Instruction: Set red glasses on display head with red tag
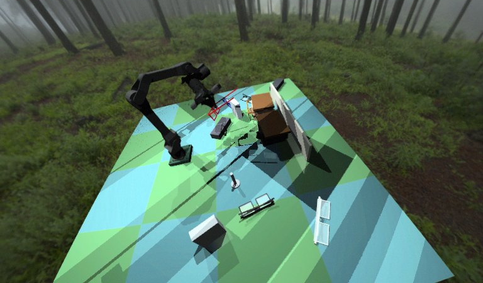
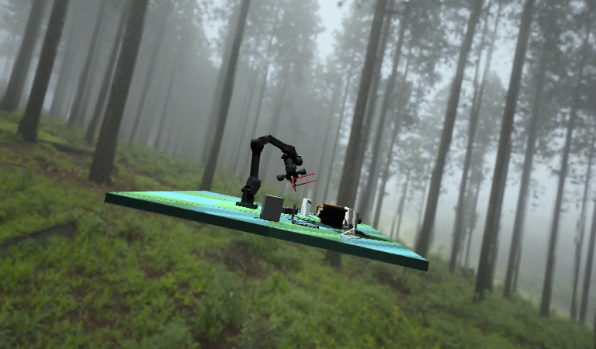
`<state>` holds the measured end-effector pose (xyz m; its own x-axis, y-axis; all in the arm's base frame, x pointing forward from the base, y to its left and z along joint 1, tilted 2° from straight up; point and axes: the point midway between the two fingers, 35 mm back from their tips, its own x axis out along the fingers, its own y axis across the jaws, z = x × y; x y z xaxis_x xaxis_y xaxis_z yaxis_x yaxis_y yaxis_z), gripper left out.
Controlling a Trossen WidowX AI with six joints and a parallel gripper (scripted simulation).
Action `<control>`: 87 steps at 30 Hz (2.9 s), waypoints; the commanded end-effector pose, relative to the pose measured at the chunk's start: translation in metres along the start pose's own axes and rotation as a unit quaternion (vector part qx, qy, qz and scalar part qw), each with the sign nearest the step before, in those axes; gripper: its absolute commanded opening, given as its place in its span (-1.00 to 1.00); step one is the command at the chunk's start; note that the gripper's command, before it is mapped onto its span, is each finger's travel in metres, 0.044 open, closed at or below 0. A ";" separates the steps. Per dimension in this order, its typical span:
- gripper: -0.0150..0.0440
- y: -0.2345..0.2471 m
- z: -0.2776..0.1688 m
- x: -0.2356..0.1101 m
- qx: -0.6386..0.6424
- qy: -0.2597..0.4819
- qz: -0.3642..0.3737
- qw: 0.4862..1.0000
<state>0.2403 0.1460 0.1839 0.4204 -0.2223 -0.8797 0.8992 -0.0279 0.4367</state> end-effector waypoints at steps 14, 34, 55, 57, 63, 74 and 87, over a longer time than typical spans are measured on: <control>-0.49 0.006 0.042 0.042 -0.050 0.019 -0.123 0.991; -0.49 0.009 0.092 0.077 -0.075 0.114 -0.212 0.968; -0.49 0.005 0.091 0.089 -0.077 0.119 -0.216 0.966; -0.49 0.004 0.091 0.090 -0.077 0.119 -0.216 0.966; -0.49 0.003 0.090 0.093 -0.077 0.119 -0.216 0.966; -0.49 0.000 0.088 0.099 -0.077 0.119 -0.216 0.966; -0.49 -0.004 0.086 0.105 -0.077 0.119 -0.216 0.966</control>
<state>0.2736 0.0395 0.1108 0.0123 0.0139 -0.9998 0.9961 0.0867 0.0135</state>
